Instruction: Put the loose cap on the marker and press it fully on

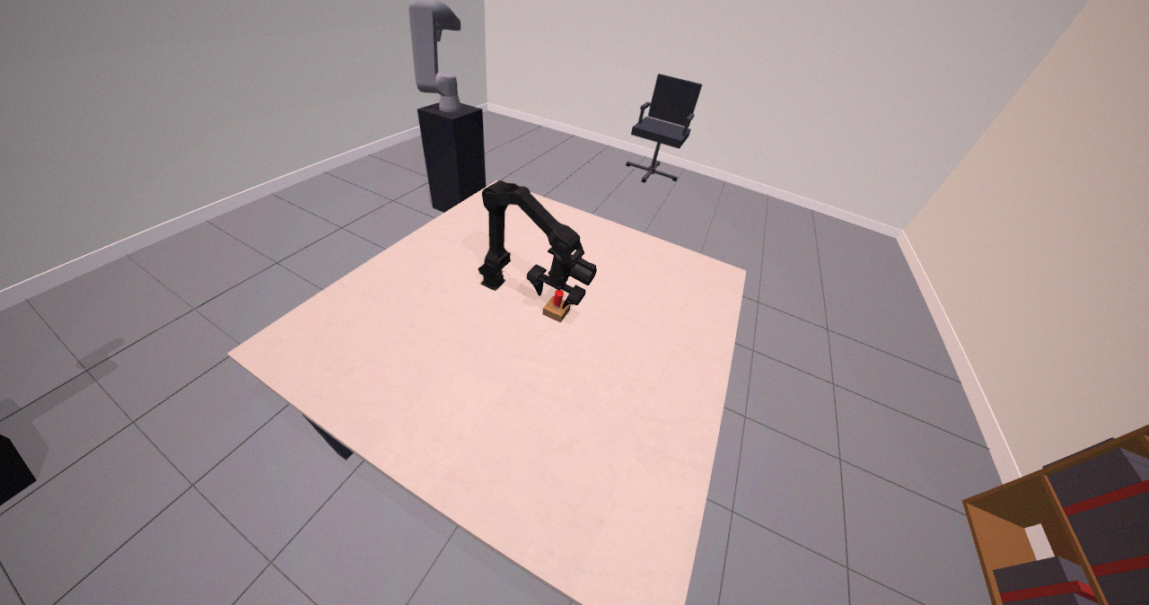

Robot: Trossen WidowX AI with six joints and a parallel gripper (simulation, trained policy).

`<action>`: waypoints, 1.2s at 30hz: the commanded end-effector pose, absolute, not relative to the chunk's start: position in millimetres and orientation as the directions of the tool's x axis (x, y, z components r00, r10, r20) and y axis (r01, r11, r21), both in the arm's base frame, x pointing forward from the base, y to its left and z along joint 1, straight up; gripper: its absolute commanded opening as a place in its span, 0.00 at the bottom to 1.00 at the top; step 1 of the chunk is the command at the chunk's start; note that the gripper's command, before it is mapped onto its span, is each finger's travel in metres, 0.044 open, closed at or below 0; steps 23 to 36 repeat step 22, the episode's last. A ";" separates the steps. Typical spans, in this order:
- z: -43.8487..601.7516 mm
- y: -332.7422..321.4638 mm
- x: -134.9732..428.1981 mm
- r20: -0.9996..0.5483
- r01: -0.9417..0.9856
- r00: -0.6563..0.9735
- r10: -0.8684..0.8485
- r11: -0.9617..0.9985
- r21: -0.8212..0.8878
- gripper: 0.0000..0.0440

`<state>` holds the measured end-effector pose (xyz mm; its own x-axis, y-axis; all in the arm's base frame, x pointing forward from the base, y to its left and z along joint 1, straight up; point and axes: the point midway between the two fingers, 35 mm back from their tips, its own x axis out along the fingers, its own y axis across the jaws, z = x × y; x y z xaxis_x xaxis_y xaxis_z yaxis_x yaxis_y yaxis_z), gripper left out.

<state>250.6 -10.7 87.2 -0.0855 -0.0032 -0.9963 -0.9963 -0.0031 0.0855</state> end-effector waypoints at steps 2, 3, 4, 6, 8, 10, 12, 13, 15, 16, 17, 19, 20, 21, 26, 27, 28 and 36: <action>97.6 -10.0 254.4 -0.999 -0.999 -0.040 -0.001 -0.011 0.040 1.00; 101.7 -10.1 255.5 -1.000 -0.999 -0.031 -0.002 -0.012 0.031 1.00; 106.3 -10.3 256.6 -1.000 -1.000 -0.022 -0.003 -0.013 0.022 1.00; 113.3 -10.6 257.8 -1.000 -1.000 -0.007 -0.005 -0.017 0.008 1.00; 118.4 -10.9 258.2 -1.000 -1.000 0.004 -0.007 -0.022 -0.004 1.00; 123.1 -11.2 258.8 -1.000 -0.999 0.016 -0.008 -0.029 -0.015 1.00; 127.8 -11.4 259.4 -1.000 -0.999 0.028 -0.009 -0.035 -0.028 1.00; 130.1 -11.6 259.7 -0.999 -0.999 0.035 -0.009 -0.038 -0.034 1.00; 134.5 -11.8 260.0 -0.999 -0.998 0.046 -0.009 -0.041 -0.046 1.00; 136.6 -11.9 260.0 -0.999 -0.998 0.051 -0.010 -0.041 -0.051 1.00; 138.5 -12.0 259.9 -0.998 -0.998 0.056 -0.010 -0.041 -0.056 1.00; 142.3 -12.3 259.5 -0.998 -0.997 0.065 -0.010 -0.041 -0.065 1.00; 144.1 -12.4 259.3 -0.998 -0.997 0.069 -0.010 -0.040 -0.069 1.00; 145.9 -12.5 259.0 -0.997 -0.997 0.073 -0.010 -0.039 -0.073 1.00; 147.6 -12.7 258.6 -0.997 -0.996 0.077 -0.010 -0.038 -0.076 1.00; 147.6 -12.7 258.6 -0.997 -0.996 0.077 -0.010 -0.038 -0.076 1.00; 147.6 -12.7 258.6 -0.997 -0.996 0.077 -0.010 -0.038 -0.076 1.00; 147.6 -12.7 258.6 -0.997 -0.996 0.077 -0.010 -0.038 -0.076 1.00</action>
